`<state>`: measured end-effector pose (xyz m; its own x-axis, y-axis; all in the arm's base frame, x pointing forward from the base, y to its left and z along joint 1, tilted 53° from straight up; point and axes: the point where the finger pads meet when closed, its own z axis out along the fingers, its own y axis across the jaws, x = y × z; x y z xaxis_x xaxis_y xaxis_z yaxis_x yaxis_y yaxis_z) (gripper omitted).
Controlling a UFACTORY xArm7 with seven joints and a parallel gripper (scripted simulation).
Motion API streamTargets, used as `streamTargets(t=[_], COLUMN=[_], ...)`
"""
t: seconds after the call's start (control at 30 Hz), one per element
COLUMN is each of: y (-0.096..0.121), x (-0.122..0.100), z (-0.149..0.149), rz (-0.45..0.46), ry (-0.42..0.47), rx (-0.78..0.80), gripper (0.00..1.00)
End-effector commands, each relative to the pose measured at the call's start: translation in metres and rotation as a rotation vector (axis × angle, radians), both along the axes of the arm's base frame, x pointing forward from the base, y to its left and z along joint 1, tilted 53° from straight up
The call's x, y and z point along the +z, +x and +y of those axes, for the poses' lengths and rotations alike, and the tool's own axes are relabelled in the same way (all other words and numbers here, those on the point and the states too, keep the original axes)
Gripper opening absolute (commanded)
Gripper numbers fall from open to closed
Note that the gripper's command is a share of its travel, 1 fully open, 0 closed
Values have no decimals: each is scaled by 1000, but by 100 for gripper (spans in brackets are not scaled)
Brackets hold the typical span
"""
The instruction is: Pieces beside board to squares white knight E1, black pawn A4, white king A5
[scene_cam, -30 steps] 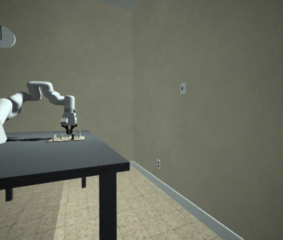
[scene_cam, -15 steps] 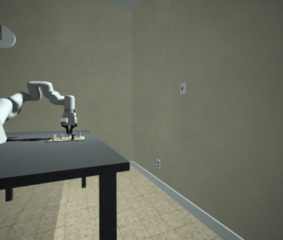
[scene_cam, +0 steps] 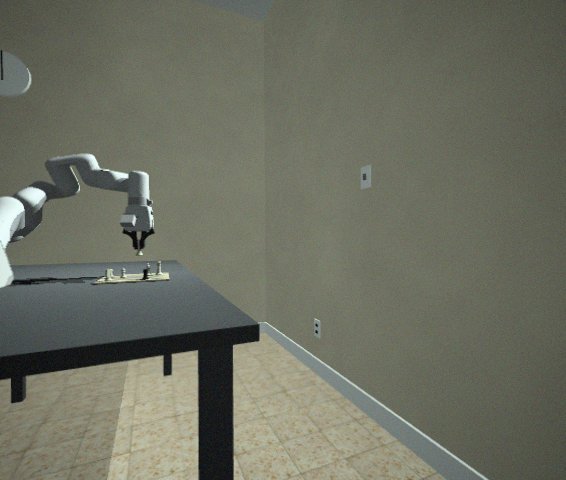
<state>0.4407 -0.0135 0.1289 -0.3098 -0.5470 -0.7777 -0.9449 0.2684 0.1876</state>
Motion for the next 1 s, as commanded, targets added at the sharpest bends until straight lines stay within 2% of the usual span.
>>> streamTargets(t=[0.0,0.47,0.5,0.57,0.63,0.7,0.8,0.97], y=[-1,-1,4,27,27,53,65,66], x=[11,14,12,-1,-1,-21,-32,-33], z=[-14,-20,-24,-41,-41,-62,-72,-73], rz=[-1,-3,-14,-67,-67,-133,-167,-169], ry=[1,0,-2,-11,-11,-19,-22,-22], rx=[0,1,9,48,48,99,125,127], gripper=[0,0,0,0,0,0,0,0])
